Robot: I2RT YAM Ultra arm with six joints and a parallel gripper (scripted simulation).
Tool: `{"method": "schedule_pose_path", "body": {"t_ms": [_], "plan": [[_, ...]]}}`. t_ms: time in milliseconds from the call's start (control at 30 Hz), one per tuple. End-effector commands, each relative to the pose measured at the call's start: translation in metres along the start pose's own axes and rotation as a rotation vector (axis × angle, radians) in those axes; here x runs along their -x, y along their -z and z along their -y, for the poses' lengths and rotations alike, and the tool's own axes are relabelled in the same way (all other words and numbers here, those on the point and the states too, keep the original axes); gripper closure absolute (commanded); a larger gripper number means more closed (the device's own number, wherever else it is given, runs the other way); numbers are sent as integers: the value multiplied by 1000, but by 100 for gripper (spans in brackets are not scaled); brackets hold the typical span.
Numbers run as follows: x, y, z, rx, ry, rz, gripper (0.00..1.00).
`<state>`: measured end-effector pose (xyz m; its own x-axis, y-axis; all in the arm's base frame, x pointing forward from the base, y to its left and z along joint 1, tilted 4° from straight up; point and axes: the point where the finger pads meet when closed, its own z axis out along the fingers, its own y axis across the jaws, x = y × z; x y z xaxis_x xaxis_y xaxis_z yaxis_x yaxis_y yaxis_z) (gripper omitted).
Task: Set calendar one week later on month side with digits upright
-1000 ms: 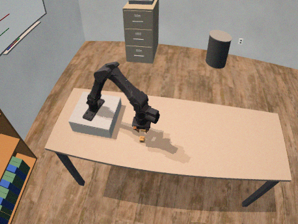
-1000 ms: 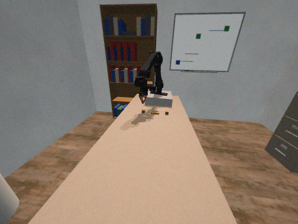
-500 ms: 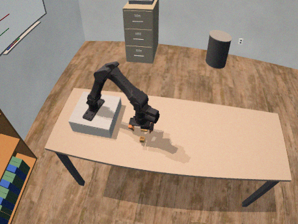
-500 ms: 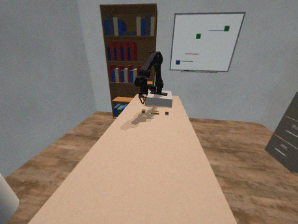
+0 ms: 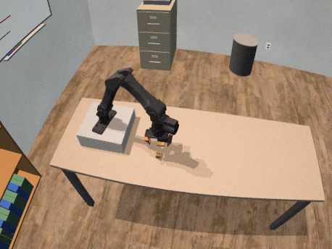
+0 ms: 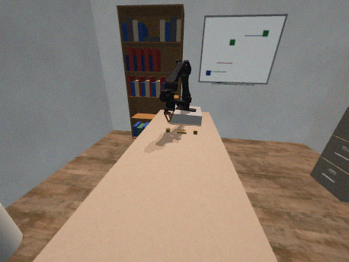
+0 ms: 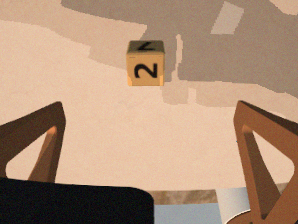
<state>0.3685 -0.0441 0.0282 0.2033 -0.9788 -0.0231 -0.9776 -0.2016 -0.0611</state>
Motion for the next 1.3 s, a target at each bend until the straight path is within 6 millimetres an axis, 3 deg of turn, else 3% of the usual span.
{"method": "schedule_pose_path", "body": {"t_ms": [0, 33, 67, 200, 300, 500, 533, 1267], "plan": [[45, 2, 12, -10, 0, 8, 0], [65, 1, 14, -10, 0, 8, 0], [65, 1, 14, -10, 0, 8, 0], [147, -2, 11, -11, -3, 11, 0], [189, -3, 3, -12, -4, 13, 0], [203, -4, -1, -12, -4, 14, 0], [203, -4, -1, -12, -4, 14, 55], [203, -4, -1, -12, -4, 14, 55]]}}
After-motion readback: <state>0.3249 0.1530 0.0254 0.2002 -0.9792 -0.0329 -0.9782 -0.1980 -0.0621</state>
